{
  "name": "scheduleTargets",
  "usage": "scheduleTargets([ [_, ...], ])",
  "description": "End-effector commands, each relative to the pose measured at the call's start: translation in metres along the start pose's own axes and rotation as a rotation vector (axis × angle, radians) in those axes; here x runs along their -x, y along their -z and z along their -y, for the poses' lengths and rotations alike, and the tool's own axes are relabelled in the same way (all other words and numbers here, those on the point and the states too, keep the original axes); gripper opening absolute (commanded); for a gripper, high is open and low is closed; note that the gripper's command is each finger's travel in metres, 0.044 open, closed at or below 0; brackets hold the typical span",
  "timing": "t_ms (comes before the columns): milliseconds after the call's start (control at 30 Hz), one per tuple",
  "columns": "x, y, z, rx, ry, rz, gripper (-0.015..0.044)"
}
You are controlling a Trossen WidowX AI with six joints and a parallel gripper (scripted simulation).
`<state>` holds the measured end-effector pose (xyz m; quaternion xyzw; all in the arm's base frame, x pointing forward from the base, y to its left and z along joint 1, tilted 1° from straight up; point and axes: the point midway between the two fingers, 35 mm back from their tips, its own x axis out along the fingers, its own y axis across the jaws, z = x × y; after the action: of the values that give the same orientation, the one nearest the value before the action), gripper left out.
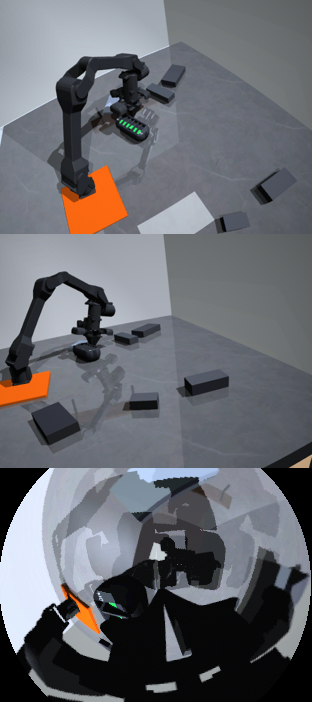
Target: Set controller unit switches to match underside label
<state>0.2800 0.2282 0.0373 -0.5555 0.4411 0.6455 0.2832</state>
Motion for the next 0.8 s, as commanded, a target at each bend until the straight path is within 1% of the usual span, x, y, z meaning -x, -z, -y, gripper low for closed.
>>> scheduleTargets([
  [0,-0.0013,-0.0004,-0.0030,-0.005,-0.004,0.003,0.0000],
  [767,-0.0041,-0.0004,-0.0116,-0.005,-0.005,0.003,0.0000],
])
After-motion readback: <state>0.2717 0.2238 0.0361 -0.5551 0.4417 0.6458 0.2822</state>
